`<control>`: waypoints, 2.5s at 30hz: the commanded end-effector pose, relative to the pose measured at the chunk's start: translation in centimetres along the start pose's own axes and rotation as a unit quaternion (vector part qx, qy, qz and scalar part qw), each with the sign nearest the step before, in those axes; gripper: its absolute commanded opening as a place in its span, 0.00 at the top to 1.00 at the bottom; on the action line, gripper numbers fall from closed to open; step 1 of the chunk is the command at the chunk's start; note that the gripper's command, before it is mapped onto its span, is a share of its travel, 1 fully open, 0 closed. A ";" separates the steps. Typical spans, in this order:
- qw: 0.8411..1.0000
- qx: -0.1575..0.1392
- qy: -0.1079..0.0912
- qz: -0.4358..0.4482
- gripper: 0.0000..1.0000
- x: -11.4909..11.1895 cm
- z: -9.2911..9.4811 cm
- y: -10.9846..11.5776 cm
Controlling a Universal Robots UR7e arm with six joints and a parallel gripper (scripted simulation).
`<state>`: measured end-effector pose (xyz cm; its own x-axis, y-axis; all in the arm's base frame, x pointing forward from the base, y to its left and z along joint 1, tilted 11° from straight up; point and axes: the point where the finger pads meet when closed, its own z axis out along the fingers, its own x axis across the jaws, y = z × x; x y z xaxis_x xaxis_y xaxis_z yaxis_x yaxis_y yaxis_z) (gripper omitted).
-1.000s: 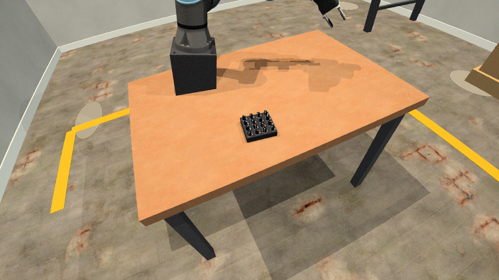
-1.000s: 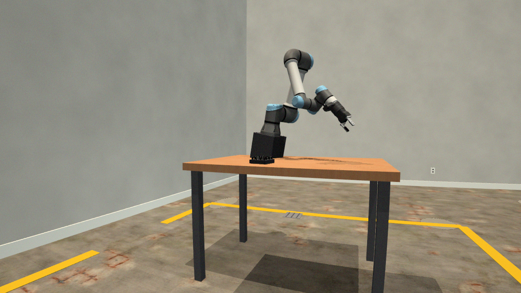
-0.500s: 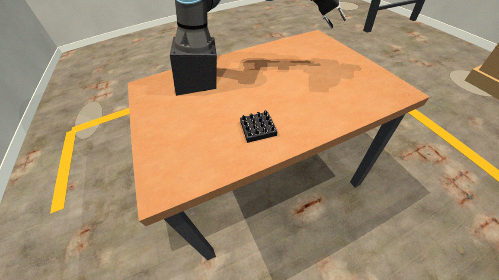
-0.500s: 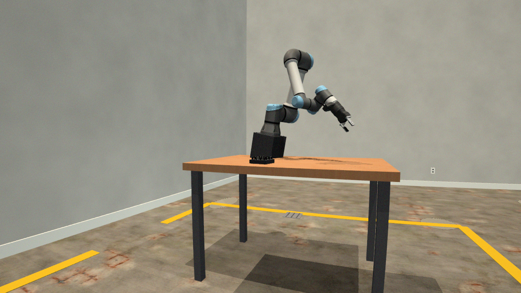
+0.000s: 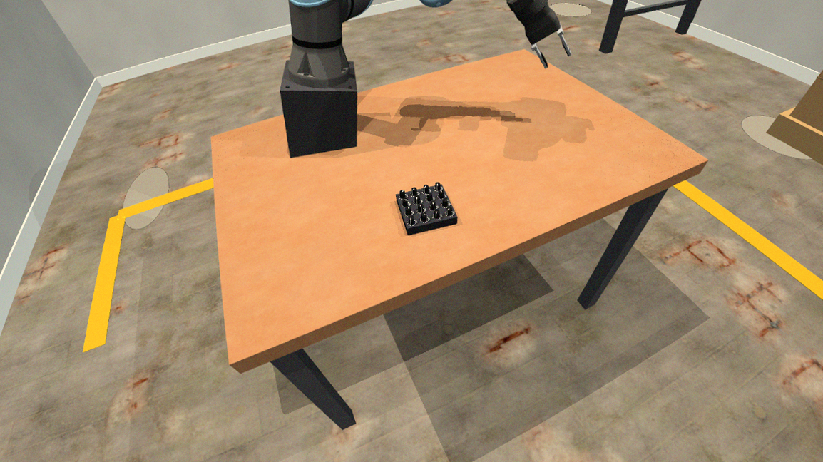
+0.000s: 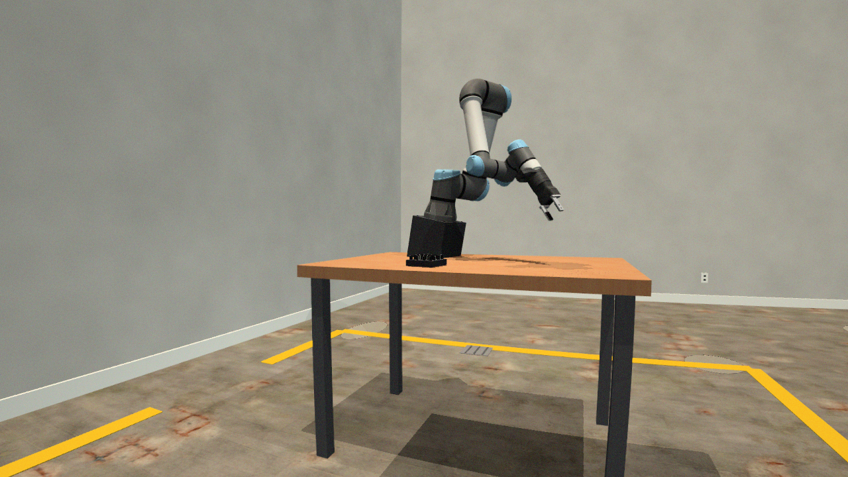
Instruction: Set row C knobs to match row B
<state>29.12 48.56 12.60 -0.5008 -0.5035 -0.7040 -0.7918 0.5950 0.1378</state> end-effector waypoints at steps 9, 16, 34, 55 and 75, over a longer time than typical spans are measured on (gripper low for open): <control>0.994 0.059 0.072 -0.061 0.00 3.7 0.2 -11.6; 0.984 0.079 0.126 -0.095 0.00 7.2 -0.6 -18.4; 0.958 0.064 0.237 -0.151 0.00 16.9 -4.5 -29.6; 0.936 -0.009 0.300 -0.185 0.00 26.9 -9.3 -34.7; 0.934 -0.018 0.303 -0.188 0.00 27.9 -9.7 -35.0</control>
<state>39.41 7.65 -5.07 -0.2834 -0.9410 -0.1848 -0.9571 0.2896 -0.0071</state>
